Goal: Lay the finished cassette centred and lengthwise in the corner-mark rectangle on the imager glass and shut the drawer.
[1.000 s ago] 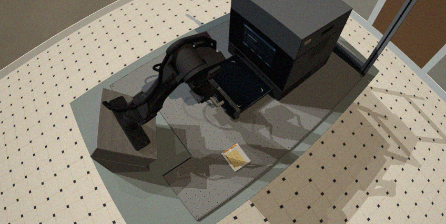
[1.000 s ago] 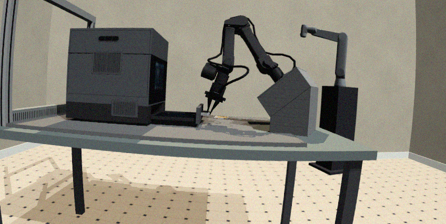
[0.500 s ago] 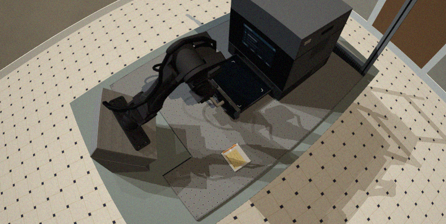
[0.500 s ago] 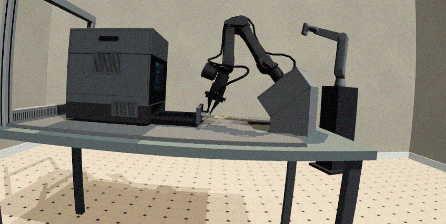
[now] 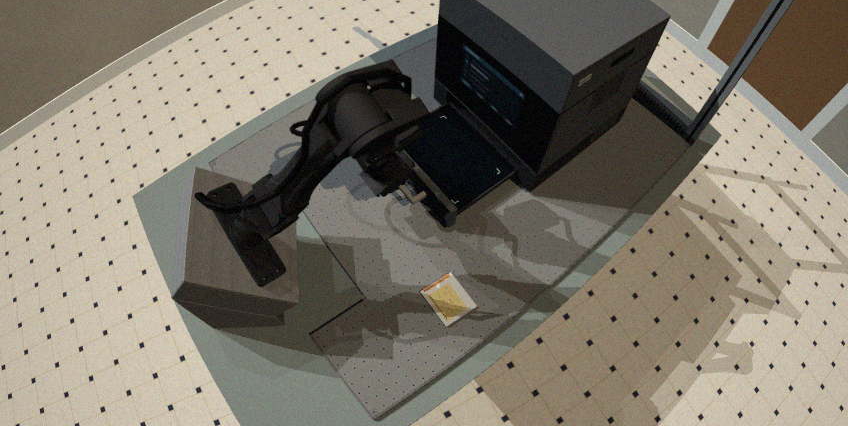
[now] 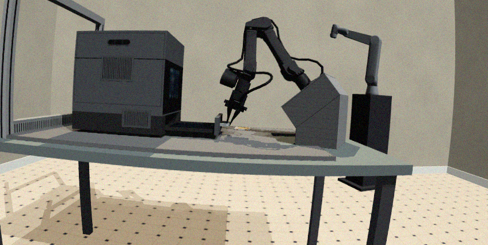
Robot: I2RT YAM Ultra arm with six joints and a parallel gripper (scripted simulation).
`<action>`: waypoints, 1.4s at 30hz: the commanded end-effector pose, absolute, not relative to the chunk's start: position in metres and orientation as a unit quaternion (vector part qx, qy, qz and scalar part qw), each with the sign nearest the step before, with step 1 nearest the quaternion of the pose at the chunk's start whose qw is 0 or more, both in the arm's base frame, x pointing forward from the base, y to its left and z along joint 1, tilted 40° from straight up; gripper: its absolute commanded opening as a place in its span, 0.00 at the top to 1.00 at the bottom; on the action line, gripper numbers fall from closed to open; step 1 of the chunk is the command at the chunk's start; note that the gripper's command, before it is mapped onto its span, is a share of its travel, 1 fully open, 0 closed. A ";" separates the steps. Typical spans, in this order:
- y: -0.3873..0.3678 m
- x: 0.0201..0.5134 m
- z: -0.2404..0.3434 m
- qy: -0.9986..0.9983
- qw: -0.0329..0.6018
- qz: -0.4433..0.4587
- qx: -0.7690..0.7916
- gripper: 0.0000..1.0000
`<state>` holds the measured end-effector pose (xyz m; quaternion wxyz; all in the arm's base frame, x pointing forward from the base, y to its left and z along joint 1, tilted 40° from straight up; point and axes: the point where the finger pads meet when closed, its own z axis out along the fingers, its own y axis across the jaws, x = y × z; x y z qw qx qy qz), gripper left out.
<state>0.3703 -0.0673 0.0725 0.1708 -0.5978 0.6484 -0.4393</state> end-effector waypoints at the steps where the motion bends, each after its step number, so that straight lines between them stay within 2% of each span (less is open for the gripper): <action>1: -0.064 0.350 0.059 0.658 0.148 -0.421 -0.607 1.00; 18: -0.064 0.350 0.059 0.658 0.148 -0.421 -0.607 1.00; 23: -0.064 0.368 0.079 0.654 0.162 -0.434 -0.598 1.00; 42: -0.066 0.377 0.074 0.659 0.149 -0.423 -0.604 1.00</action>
